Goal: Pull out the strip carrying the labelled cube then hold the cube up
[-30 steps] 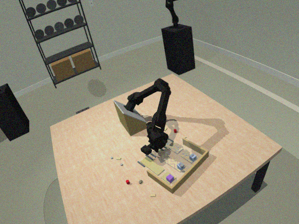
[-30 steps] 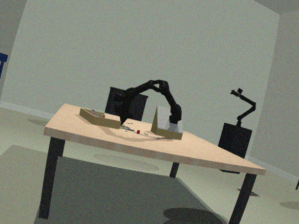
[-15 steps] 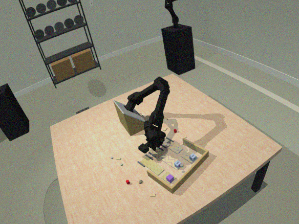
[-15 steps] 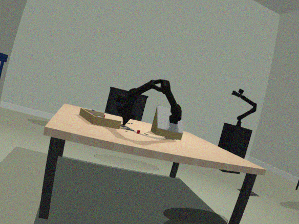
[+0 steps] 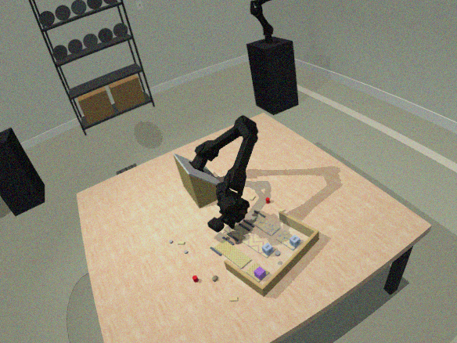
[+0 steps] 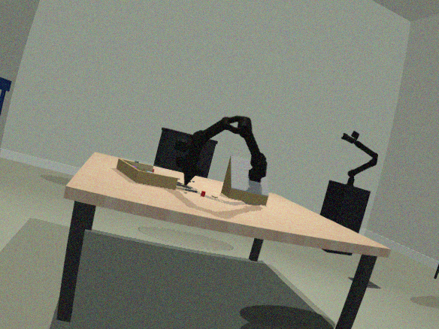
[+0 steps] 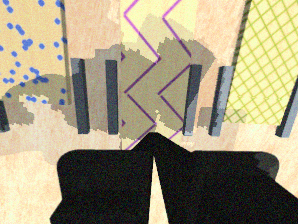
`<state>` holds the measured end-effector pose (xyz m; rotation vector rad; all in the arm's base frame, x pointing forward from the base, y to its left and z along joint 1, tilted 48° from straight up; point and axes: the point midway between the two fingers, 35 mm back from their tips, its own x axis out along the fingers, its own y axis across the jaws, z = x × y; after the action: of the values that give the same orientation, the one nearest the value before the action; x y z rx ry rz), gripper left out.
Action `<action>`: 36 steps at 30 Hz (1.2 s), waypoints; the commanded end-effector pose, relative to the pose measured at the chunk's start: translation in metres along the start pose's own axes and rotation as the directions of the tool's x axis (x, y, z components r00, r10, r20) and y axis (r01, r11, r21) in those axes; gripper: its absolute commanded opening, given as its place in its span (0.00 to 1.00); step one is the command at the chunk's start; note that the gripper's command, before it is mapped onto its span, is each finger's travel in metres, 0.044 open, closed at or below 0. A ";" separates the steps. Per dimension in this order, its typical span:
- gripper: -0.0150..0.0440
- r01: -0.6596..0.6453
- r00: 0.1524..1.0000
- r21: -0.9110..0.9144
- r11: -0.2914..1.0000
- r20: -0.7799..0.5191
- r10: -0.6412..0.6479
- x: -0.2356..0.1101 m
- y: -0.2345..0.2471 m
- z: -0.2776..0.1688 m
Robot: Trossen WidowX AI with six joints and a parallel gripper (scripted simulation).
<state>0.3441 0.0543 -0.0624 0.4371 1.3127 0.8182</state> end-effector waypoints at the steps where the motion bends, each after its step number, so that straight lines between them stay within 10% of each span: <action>1: 0.25 -0.006 1.000 0.005 1.000 -0.016 0.006 0.004 0.001 -0.012; 36: 0.25 -0.006 1.000 0.007 1.000 -0.018 0.006 0.004 0.001 -0.065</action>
<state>0.2927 0.0450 -0.0750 0.4429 1.3085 0.8183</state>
